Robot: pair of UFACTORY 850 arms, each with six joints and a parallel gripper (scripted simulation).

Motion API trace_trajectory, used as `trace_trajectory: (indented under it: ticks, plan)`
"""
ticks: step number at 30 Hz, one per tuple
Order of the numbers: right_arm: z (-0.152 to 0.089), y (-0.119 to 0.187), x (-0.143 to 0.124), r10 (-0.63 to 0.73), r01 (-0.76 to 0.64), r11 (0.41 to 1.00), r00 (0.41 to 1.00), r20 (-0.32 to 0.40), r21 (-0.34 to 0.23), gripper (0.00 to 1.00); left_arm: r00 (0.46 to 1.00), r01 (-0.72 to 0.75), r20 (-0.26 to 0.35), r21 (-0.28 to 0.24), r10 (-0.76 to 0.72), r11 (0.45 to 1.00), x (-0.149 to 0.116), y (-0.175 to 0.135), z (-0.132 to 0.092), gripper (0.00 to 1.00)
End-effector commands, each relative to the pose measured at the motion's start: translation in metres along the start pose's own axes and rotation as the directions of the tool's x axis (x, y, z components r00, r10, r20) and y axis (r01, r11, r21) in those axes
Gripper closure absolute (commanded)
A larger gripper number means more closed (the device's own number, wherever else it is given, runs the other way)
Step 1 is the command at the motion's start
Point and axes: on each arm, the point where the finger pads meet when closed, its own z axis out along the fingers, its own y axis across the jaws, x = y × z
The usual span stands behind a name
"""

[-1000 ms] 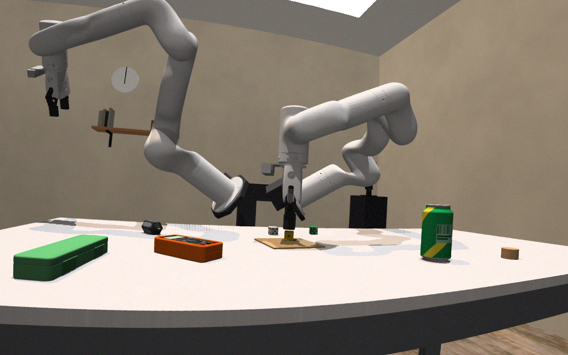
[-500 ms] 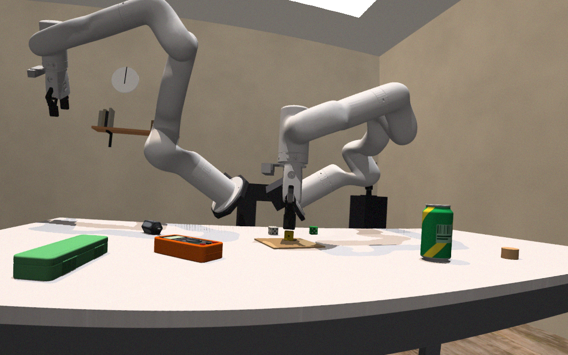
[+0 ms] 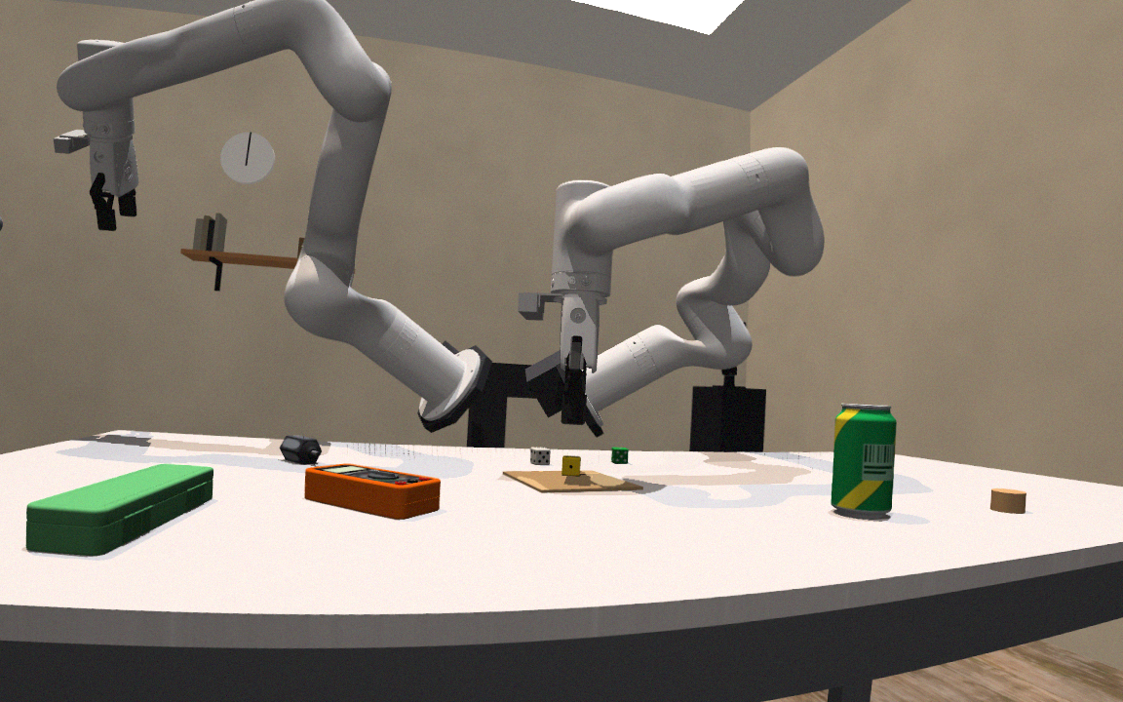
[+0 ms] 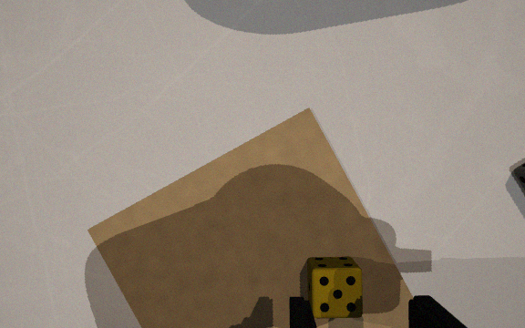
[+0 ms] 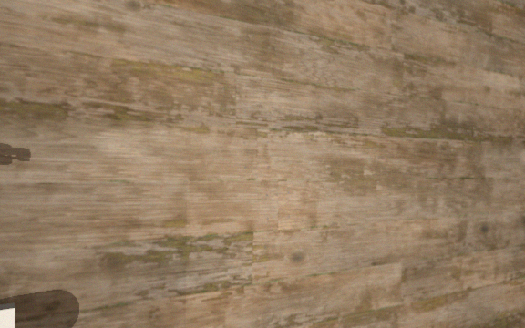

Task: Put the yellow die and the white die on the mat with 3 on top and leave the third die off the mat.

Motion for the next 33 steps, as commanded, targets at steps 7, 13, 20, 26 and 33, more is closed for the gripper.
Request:
trace_trajectory:
  ticks: [7,13,20,26,33]
  plan:
    - [-0.0009,0.0,0.0004,0.0,0.0,1.0,1.0,-0.002,0.0,0.0,1.0,0.0,-0.001,0.0,0.0,1.0,-0.0002,-0.0002,-0.0135,0.57]
    - [-0.0009,0.0,0.0004,0.0,0.0,1.0,1.0,-0.002,0.0,0.0,0.993,-0.004,-0.118,-0.005,0.003,1.0,-0.0011,0.0001,-0.0116,0.57]
    - [-0.0009,0.0,0.0004,0.0,0.0,1.0,1.0,-0.002,0.0,0.0,0.968,0.0,-0.249,0.0,0.0,1.0,-0.0029,-0.0002,-0.0129,0.57]
    - [-0.0009,0.0,0.0004,0.0,0.0,1.0,1.0,-0.002,0.0,0.0,0.962,-0.001,-0.274,-0.002,0.001,1.0,-0.0059,0.0002,-0.0123,0.57]
    - [-0.0009,0.0,0.0004,0.0,0.0,1.0,1.0,-0.002,0.0,0.0,0.916,-0.008,-0.402,-0.008,0.004,1.0,-0.0063,0.0015,-0.0106,0.57]
